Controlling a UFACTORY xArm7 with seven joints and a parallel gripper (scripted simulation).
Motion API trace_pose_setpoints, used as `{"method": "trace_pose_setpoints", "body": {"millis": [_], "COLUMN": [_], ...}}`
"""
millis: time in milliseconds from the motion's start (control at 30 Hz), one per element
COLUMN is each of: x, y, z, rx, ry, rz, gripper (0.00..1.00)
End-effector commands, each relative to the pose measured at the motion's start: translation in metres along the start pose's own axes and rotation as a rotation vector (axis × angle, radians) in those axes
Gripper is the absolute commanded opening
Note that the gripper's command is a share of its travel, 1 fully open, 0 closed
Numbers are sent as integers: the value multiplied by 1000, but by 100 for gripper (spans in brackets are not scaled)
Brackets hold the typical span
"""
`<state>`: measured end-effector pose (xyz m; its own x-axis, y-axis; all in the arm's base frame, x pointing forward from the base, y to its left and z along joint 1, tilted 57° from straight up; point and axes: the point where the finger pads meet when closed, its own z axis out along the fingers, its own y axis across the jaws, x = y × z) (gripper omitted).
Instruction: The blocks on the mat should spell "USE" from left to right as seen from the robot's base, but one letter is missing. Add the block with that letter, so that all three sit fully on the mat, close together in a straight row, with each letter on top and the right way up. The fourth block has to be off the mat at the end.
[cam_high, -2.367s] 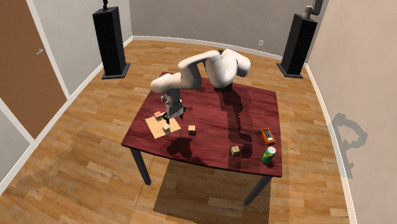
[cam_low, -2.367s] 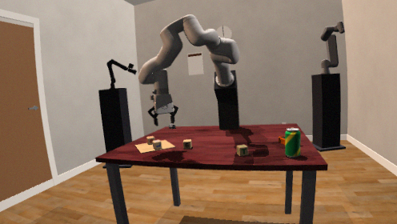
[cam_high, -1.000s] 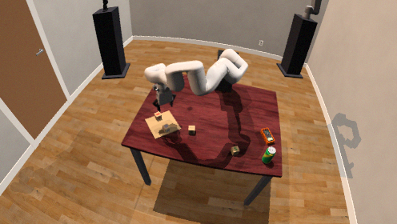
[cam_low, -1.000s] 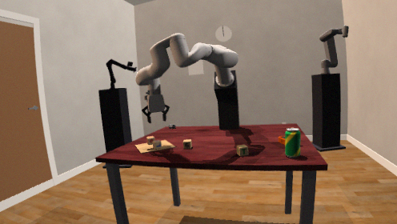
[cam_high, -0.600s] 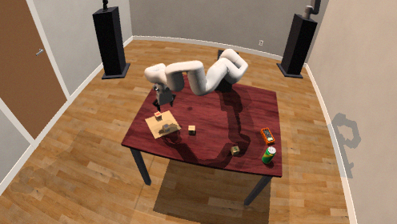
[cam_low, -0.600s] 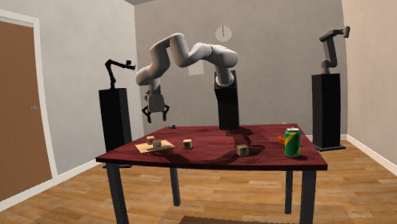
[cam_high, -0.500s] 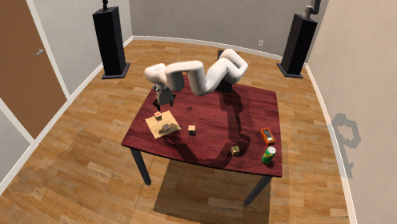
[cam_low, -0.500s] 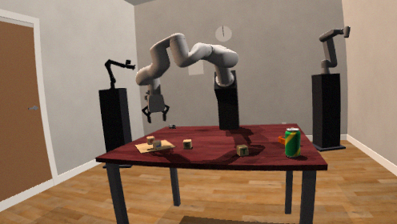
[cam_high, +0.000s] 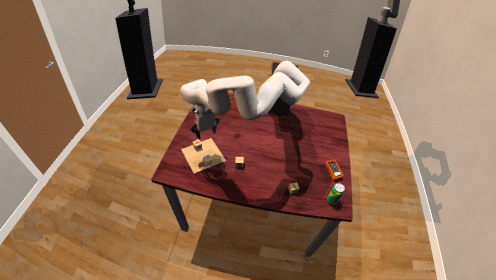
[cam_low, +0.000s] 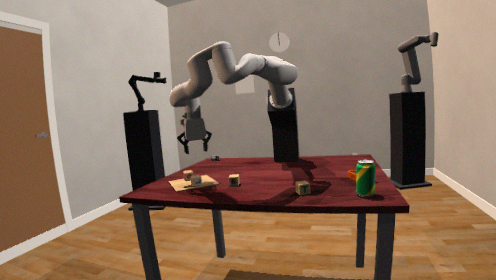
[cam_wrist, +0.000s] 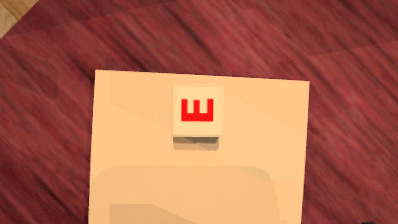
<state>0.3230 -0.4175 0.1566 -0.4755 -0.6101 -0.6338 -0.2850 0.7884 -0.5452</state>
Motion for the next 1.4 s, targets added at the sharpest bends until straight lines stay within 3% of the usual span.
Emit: {"method": "trace_pose_setpoints", "body": {"millis": [0, 233, 467, 667, 967, 1033, 1100, 1367], "x": [1, 0, -19, -80, -145, -145, -172, -228], "y": [-1, -1, 8, 42, 77, 77, 92, 121], "z": [-2, -2, -2, -2, -2, -2, -2, -3], "rx": [3, 3, 4, 4, 6, 6, 4, 3], "ry": [2, 3, 5, 4, 5, 5, 4, 2], "rz": [0, -3, -54, -215, -389, -389, -459, -601], "gripper": [100, 100, 100, 100, 100, 100, 100, 100]}}
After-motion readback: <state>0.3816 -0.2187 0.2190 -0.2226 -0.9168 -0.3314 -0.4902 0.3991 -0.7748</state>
